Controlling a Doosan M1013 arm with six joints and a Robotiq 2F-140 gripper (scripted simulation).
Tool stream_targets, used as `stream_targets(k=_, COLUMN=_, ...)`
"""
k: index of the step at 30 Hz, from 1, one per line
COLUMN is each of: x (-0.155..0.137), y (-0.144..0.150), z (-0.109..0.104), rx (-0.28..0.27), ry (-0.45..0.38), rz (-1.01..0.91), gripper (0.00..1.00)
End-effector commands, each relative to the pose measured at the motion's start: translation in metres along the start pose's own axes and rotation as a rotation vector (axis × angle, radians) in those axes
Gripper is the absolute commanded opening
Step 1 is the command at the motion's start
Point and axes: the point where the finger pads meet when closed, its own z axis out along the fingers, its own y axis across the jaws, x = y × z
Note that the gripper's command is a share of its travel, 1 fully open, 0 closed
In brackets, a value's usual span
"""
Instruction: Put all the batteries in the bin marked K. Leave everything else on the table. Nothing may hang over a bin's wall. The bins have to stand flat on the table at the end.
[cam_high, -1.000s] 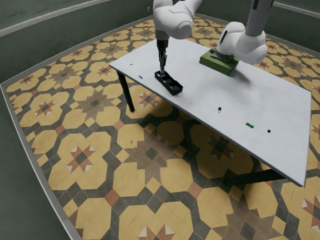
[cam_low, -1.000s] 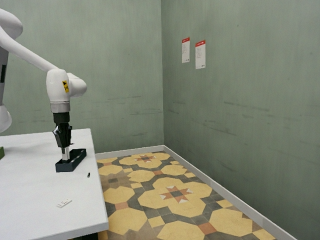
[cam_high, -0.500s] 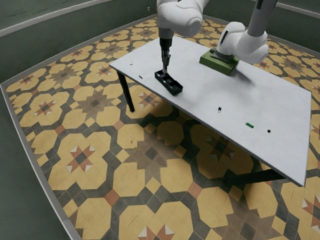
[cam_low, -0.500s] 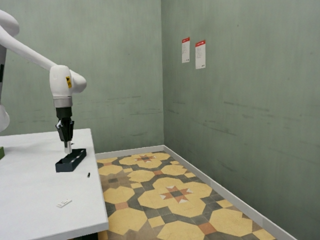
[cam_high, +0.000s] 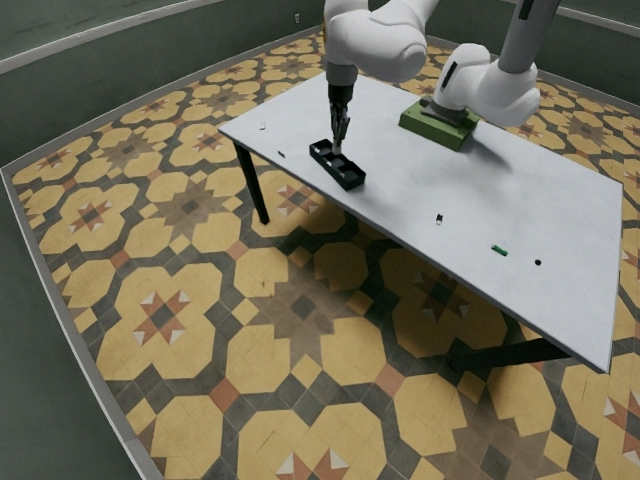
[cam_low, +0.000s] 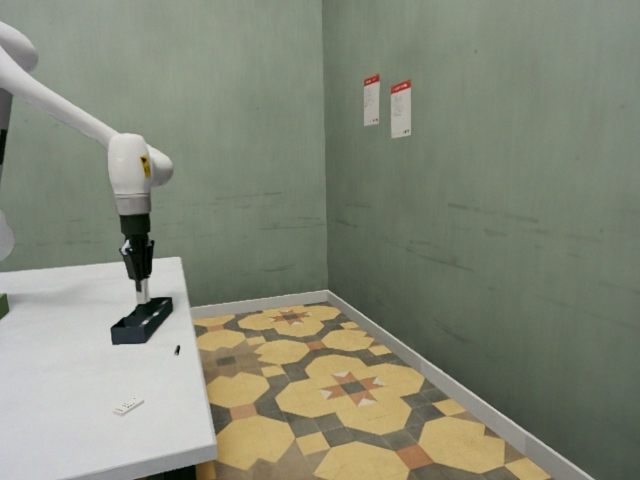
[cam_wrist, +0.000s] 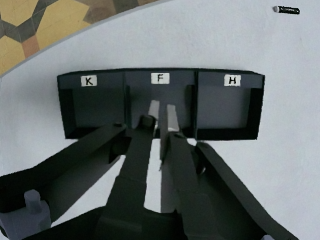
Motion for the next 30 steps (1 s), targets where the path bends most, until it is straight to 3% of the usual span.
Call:
stream_targets(k=1, x=0.0, y=0.0, z=0.005, rx=0.001, ry=0.001, rz=0.0, gripper=0.15)
stream_targets(k=21, x=0.0, y=0.0, z=0.053, rx=0.001, ry=0.001, rz=0.0, gripper=0.15)
stream_targets(k=30, x=0.0, y=0.0, z=0.054, rx=0.001, ry=0.001, rz=0.0, gripper=0.15)
